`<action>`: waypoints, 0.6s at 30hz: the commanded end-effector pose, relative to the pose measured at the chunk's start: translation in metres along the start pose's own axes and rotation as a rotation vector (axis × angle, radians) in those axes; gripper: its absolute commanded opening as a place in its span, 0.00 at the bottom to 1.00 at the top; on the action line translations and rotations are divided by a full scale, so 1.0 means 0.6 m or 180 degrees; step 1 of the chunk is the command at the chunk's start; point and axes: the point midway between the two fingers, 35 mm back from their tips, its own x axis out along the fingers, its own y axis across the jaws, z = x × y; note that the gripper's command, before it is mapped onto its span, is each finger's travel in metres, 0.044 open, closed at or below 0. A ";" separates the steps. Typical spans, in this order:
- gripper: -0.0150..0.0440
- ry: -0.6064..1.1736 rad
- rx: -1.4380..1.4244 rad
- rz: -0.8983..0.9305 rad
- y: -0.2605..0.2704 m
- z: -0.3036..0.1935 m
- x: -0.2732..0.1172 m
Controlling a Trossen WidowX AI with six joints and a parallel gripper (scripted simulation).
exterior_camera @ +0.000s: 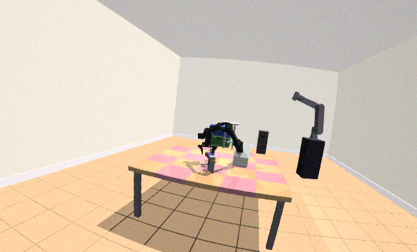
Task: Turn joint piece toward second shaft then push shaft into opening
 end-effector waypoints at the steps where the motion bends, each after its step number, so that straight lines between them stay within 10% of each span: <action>1: 1.00 0.0009 0.0010 0.0002 -0.001 -0.002 0.010; 15: 1.00 0.0016 0.0010 0.0004 -0.001 -0.003 0.044; 18: 0.87 0.0016 0.0010 0.0004 -0.001 -0.003 0.044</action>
